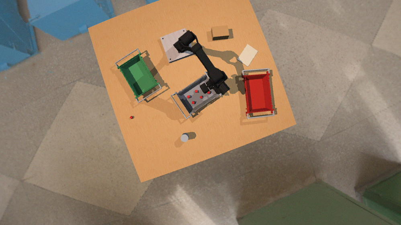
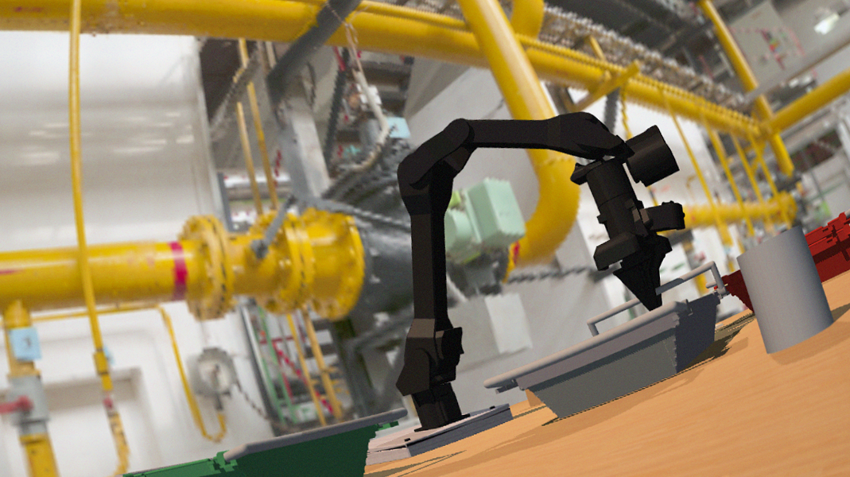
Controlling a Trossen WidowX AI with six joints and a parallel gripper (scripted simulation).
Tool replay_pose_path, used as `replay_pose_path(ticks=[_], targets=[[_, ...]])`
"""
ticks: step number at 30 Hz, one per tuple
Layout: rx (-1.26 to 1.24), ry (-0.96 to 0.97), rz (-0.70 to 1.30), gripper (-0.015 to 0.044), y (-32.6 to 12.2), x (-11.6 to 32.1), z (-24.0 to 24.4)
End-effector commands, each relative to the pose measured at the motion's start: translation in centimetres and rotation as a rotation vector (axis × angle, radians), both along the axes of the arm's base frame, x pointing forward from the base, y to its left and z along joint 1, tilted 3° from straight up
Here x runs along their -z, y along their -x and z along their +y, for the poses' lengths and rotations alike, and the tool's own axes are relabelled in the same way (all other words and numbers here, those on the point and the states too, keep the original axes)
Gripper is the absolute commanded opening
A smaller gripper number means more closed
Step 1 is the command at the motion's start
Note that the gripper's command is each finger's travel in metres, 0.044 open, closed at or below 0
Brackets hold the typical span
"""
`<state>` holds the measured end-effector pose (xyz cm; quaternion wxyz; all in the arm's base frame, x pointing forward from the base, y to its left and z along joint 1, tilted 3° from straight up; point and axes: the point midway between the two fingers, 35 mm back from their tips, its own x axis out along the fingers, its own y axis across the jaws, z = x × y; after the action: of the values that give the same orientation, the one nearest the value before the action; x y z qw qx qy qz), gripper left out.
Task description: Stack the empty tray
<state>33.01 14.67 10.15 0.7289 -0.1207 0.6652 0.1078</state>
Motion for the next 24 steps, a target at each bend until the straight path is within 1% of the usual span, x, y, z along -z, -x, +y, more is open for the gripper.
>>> replay_pose_path(ticks=[1, 4, 7, 15, 17, 18, 24], targets=[[0.001, 0.007, 0.002, 0.0087, -0.5, 1.0, -1.3], [0.001, 0.008, 0.002, 0.0087, -0.8, 1.8, -2.1], [0.001, 0.008, 0.002, 0.0087, -0.8, 1.2, -2.1], [0.001, 0.007, 0.002, 0.0087, -0.3, -2.9, -1.7], [0.001, 0.007, 0.002, 0.0087, -0.3, -3.0, -1.7], [-0.002, 0.014, 0.005, 0.0087, -0.5, -2.1, -1.7], [-0.002, 0.014, 0.005, 0.0087, -0.5, -2.1, -1.7]])
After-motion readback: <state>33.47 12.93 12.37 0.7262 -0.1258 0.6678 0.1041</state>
